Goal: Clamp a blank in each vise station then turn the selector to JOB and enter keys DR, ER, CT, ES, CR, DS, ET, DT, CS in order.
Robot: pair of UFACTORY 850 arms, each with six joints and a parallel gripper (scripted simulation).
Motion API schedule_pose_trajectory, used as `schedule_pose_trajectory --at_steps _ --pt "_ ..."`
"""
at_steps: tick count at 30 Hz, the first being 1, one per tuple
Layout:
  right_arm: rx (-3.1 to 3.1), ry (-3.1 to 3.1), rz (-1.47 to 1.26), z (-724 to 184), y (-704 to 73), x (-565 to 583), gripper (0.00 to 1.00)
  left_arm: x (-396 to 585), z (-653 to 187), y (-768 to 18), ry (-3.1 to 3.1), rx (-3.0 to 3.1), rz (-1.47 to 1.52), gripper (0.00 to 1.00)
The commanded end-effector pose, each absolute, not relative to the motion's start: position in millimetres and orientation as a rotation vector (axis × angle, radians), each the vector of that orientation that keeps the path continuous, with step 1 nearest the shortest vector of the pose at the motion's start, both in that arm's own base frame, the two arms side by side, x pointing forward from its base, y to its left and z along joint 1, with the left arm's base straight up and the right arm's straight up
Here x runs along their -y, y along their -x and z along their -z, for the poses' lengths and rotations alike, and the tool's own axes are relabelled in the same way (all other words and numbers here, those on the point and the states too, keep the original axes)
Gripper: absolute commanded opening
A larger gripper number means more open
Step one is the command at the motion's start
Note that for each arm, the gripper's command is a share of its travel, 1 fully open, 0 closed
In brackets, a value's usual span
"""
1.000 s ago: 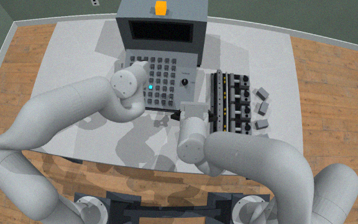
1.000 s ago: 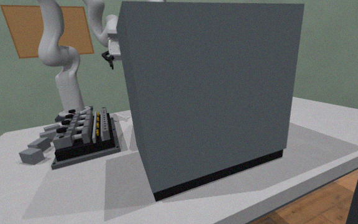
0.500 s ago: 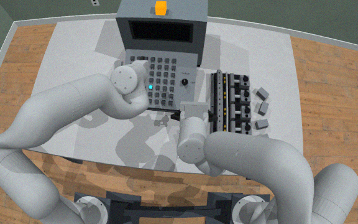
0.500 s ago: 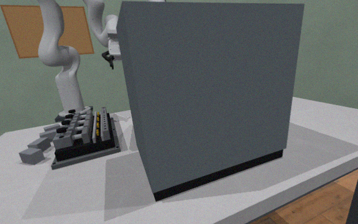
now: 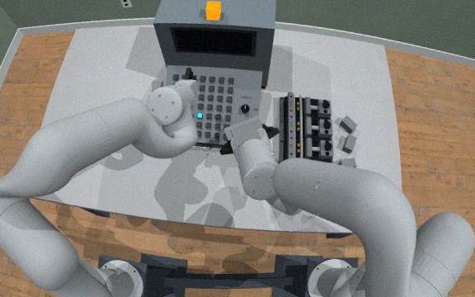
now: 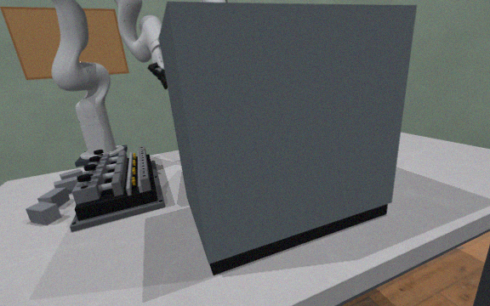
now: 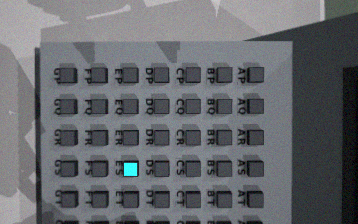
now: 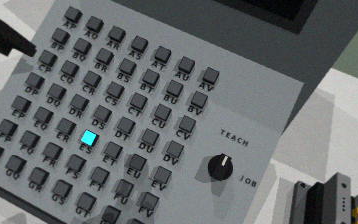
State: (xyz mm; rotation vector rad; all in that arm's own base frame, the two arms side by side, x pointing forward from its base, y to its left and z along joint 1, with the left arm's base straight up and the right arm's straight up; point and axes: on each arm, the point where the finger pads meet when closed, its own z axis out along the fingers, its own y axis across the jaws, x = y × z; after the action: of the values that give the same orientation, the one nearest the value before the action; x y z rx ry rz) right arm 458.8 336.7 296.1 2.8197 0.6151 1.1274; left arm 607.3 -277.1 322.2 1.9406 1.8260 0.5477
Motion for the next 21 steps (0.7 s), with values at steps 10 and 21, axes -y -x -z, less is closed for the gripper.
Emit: schedule_pose_trajectory --at_steps 10,21 --pt "-1.504 -2.498 -1.069 -305 -500 -365 1.0 277 -323 -608 -1.939 -1.825 -0.548 1.0" --pt "-1.981 -2.148 -0.977 -305 -515 -362 1.0 277 -323 -608 -1.939 -1.825 -0.548 1.0"
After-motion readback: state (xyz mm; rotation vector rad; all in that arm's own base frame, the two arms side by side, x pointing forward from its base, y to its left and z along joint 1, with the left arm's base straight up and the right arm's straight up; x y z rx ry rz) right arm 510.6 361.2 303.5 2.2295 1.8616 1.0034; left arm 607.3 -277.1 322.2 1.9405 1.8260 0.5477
